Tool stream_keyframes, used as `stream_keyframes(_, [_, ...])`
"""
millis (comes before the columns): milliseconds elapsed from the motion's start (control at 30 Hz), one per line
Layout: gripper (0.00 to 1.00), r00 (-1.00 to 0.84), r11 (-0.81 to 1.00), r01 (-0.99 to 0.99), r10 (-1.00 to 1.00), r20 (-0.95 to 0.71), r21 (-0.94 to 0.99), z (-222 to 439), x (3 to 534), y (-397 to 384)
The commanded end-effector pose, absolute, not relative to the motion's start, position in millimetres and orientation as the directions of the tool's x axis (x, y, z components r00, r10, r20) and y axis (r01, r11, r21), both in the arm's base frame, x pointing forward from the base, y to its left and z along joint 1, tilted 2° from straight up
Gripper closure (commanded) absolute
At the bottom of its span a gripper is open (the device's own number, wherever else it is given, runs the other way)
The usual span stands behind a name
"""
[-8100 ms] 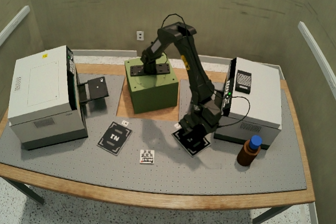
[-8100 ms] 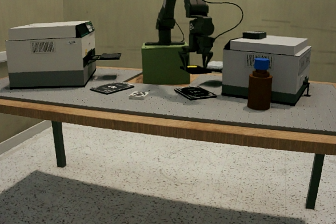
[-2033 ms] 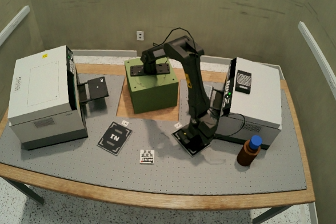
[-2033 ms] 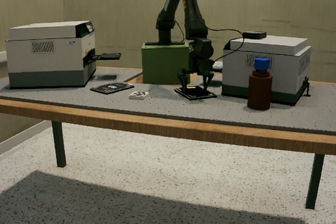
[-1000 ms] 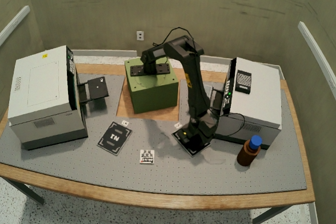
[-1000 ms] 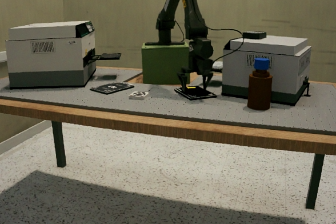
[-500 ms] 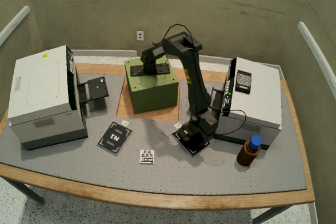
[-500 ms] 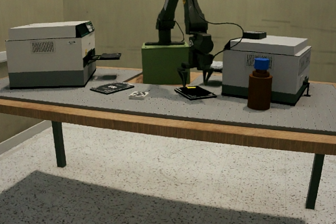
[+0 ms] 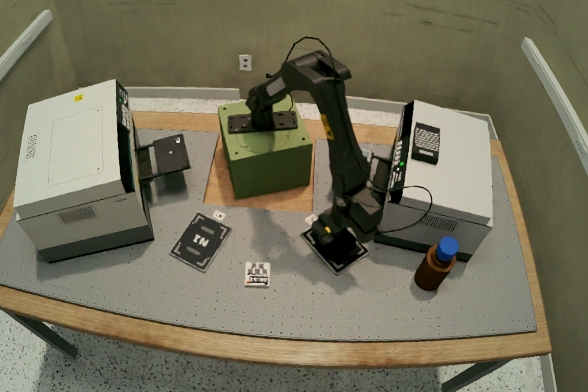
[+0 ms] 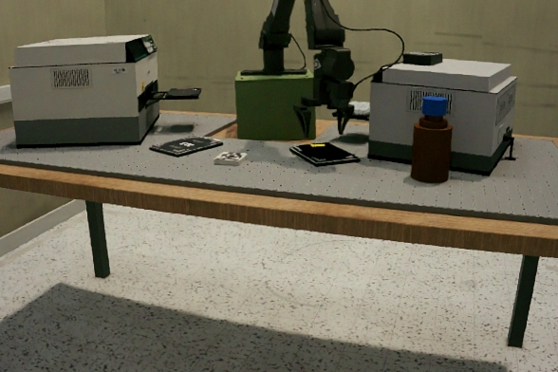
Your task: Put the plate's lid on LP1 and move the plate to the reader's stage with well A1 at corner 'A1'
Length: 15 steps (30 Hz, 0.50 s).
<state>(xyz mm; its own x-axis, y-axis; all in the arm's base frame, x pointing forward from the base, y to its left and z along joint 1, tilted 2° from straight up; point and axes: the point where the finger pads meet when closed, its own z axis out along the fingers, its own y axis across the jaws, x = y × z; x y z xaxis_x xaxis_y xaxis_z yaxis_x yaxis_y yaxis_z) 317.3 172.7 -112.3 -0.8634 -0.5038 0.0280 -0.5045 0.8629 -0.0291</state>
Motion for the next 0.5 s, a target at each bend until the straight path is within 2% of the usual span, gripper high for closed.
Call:
stream_keyframes(0, [0.00, -0.860, 0.860, -0.509, -0.510, -0.029, -0.022, -90, 330, 187])
stream_keyframes(467, [0.00, -0.861, 0.861, -0.507, -0.508, -0.029, -0.022, -72, 330, 187])
